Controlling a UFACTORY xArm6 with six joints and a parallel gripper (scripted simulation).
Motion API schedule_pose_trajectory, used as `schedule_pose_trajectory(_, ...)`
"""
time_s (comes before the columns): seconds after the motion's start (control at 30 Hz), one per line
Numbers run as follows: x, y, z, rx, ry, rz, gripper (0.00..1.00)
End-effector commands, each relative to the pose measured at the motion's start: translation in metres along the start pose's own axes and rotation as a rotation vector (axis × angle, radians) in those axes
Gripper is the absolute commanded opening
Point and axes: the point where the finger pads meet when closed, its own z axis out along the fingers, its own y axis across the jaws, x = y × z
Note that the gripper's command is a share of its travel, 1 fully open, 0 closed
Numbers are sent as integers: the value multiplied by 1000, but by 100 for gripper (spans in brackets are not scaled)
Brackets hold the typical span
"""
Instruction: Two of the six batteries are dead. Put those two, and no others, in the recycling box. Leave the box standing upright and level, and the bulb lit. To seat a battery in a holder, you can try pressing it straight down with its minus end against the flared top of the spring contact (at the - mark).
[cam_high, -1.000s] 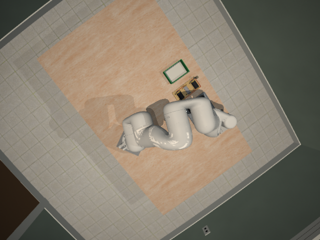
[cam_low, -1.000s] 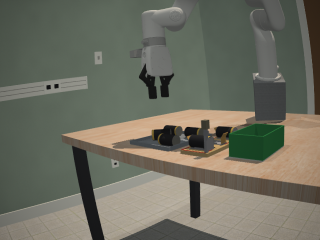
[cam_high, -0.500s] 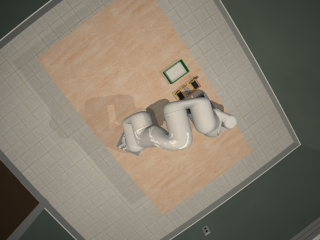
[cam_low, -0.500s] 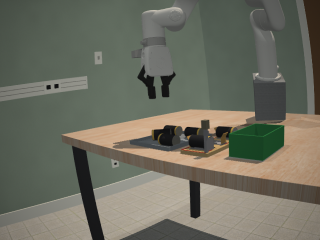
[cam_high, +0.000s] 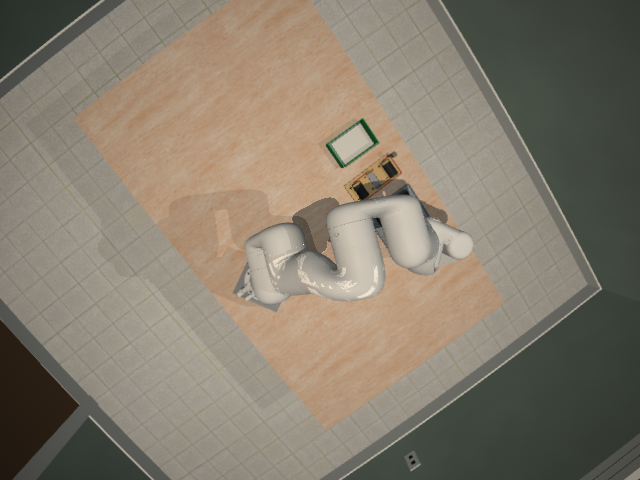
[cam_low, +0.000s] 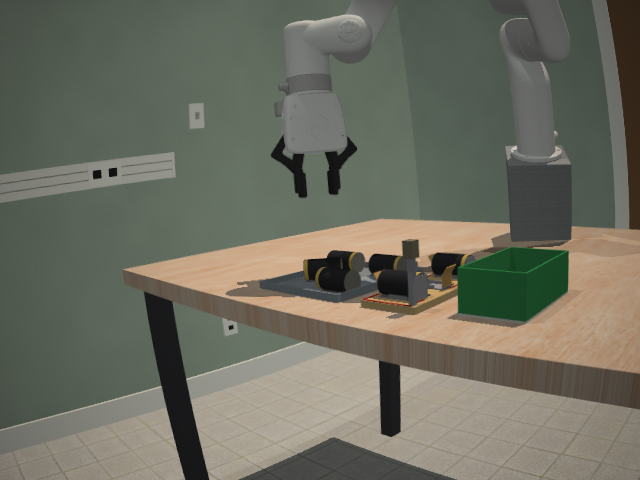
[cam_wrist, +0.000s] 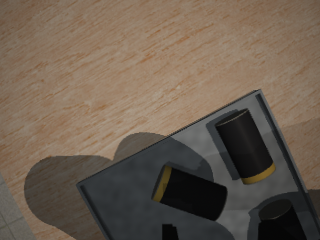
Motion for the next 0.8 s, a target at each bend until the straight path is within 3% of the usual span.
schedule_pose_trajectory(0.0,0,-2,-2,0,13,150,51)
schedule_pose_trajectory(0.77,0,-2,-2,4,13,859,51)
